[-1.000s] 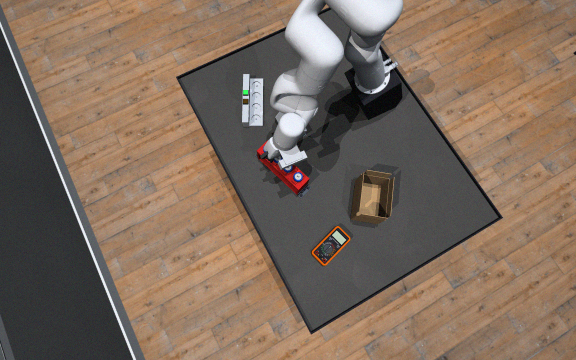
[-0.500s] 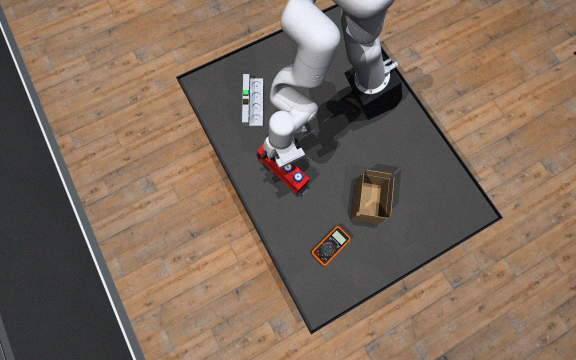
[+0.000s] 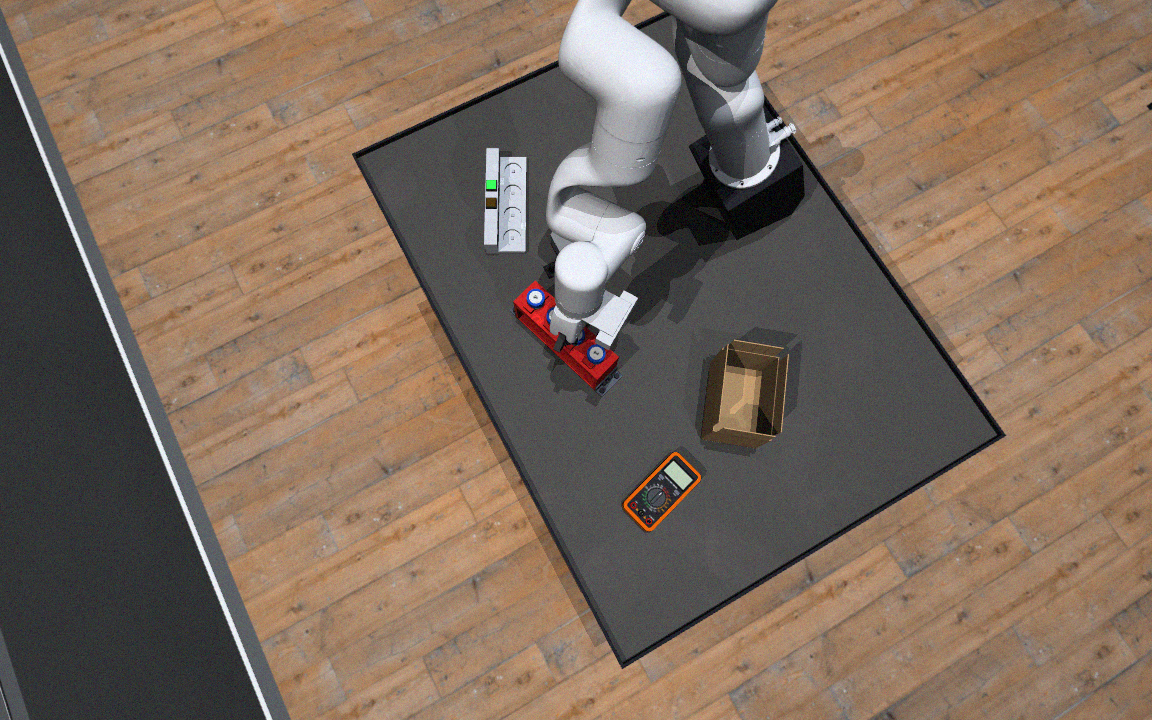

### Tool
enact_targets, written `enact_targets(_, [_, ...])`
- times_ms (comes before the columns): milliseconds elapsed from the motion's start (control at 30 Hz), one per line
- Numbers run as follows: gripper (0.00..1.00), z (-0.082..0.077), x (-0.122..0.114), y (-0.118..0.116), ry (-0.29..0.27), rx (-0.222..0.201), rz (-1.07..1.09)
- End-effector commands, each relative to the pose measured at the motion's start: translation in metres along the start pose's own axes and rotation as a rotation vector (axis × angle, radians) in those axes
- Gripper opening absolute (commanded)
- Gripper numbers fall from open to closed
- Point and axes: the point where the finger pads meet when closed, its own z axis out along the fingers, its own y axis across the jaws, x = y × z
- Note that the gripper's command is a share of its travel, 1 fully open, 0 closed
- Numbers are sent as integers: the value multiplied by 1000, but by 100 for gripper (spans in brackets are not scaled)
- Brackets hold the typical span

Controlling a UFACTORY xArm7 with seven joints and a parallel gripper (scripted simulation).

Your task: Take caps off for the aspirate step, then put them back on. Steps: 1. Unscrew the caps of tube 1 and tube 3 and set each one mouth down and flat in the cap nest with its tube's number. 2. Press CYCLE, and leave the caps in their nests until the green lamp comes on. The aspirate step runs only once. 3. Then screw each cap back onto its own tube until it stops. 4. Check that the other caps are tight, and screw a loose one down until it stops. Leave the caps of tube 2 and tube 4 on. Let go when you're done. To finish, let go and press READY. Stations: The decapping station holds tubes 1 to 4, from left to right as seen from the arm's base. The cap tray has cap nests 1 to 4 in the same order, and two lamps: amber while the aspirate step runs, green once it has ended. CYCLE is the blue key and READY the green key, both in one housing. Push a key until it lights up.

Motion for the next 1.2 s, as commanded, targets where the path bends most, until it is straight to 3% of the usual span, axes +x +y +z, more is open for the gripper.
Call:
enact_targets(0, [46,9,0,1,6,0,-3])
enact_targets(267, [46,33,0,1,7,0,-3])
enact_targets(1167, [46,41,0,0,7,0,-3])
